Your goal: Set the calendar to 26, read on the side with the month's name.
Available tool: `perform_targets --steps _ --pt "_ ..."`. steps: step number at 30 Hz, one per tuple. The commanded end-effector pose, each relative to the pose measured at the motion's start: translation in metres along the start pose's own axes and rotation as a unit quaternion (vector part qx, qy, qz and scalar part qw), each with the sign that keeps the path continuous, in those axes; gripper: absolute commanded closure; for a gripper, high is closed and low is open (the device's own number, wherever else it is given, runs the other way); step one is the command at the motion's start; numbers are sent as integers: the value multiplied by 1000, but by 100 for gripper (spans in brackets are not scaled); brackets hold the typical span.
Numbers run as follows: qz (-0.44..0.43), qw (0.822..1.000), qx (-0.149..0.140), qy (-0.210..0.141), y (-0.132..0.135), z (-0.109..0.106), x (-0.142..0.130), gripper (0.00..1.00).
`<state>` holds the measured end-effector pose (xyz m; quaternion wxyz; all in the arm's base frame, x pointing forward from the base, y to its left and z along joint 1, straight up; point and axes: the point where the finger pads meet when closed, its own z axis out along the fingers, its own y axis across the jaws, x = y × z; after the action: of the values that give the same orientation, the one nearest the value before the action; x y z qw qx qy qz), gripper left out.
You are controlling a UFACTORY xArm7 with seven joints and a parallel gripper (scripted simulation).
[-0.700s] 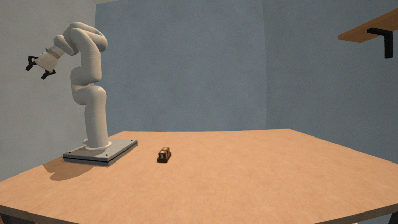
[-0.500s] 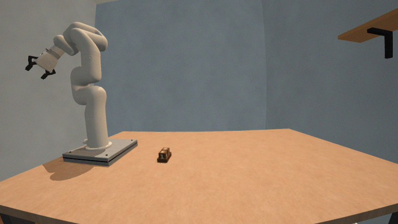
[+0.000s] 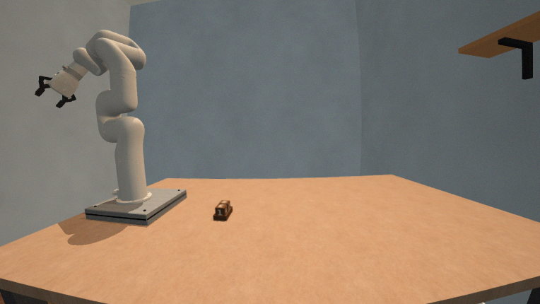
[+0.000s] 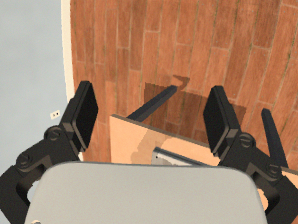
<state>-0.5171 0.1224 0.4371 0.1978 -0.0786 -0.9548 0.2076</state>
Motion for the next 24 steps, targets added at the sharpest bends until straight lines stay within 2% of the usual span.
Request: perform_targets --steps 1,2,4,5,7,8,9,13,14,17,18,20,22,23,24 --pt "40 999 -21 12 42 -13 -5 0" --pt "67 997 -36 19 71 -21 -10 0" --pt "67 997 -36 19 71 -21 -10 0" --pt "103 993 -53 28 105 -31 -20 0" --pt "103 993 -53 28 107 -32 -20 0" --pt "145 986 -74 39 141 -44 -33 0" --pt "146 986 -75 39 150 -47 -36 0" --pt "146 986 -75 39 150 -47 -36 0" --pt "197 974 -99 52 198 -65 -60 0" --pt "197 974 -99 52 198 -65 -60 0" --pt "242 961 -119 62 228 -78 -79 0" --pt "255 957 -125 65 247 -86 -92 0" --pt "255 957 -125 65 248 -87 -93 0" --pt "305 938 -146 76 277 -101 -118 0" --pt "315 934 -150 79 286 -106 -126 0"
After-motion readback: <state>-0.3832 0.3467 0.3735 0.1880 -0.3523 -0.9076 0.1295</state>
